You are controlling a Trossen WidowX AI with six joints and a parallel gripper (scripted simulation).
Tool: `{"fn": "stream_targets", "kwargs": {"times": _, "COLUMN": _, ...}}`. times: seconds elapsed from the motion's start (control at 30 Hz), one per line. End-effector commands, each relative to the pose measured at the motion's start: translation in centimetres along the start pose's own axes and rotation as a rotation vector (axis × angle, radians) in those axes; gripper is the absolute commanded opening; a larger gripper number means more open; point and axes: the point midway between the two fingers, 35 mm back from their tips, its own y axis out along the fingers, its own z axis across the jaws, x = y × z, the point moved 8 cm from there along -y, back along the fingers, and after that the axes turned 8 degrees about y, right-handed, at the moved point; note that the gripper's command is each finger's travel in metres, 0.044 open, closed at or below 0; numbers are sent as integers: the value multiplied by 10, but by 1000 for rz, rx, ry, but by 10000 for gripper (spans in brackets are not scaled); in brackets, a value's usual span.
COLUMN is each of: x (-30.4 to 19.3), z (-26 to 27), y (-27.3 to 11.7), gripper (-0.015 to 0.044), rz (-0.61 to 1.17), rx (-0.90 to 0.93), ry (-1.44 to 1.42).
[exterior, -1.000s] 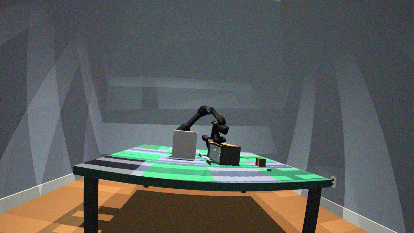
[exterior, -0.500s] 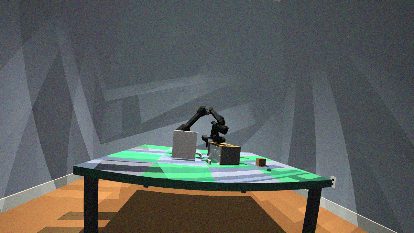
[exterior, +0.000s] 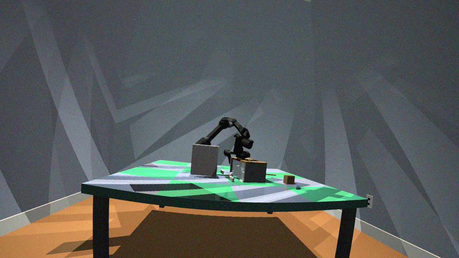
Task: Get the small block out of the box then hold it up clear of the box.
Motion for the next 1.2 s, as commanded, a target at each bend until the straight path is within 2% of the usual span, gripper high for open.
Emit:
{"fn": "stream_targets", "kwargs": {"times": 0.0, "x": -4, "z": -1, "y": 1, "gripper": 400, "rz": 0, "rx": -1, "ry": 2}}
{"fn": "stream_targets", "kwargs": {"times": 1.17, "x": -28, "z": -4, "y": 10, "gripper": 400, "rz": 1, "rx": -1, "ry": 3}}
